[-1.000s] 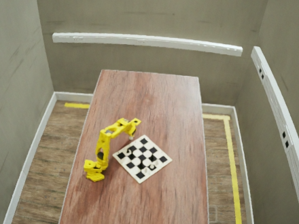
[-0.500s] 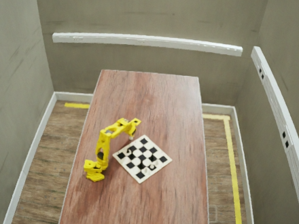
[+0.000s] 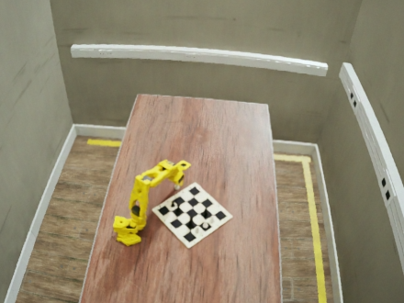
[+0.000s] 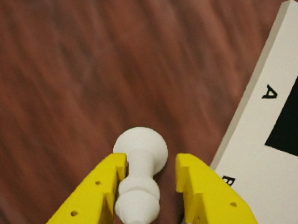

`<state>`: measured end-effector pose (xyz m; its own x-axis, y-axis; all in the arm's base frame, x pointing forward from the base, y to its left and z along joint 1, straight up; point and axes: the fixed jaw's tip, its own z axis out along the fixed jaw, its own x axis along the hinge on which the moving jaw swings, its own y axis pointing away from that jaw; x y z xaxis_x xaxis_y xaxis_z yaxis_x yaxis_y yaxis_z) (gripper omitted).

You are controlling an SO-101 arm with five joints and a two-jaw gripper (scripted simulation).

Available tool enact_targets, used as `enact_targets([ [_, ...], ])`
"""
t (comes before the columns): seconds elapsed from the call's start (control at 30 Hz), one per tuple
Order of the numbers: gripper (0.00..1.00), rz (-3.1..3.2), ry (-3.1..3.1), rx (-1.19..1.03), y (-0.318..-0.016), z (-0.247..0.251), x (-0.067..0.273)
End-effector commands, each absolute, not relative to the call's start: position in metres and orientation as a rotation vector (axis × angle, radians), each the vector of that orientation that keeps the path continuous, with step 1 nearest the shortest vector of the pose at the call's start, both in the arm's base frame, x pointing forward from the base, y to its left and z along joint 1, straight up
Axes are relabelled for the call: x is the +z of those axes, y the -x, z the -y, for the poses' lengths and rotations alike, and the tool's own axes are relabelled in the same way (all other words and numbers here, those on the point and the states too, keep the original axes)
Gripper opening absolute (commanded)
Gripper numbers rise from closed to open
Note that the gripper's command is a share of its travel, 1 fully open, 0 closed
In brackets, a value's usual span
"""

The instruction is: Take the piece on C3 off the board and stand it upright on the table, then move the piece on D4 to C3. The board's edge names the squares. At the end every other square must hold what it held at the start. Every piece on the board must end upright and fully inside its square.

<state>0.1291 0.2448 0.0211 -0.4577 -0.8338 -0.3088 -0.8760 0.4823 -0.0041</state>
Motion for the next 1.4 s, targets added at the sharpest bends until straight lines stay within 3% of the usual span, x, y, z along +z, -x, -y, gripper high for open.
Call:
enact_targets([
  [0.0, 0.1, -2.475, 1.475, 0.213, -0.126, -0.243, 0.018],
  [0.83, 0.1, -2.476, 1.477, 0.218, -0.123, -0.244, 0.019],
  [1.37, 0.1, -2.475, 1.477, 0.218, -0.122, -0.244, 0.044],
])
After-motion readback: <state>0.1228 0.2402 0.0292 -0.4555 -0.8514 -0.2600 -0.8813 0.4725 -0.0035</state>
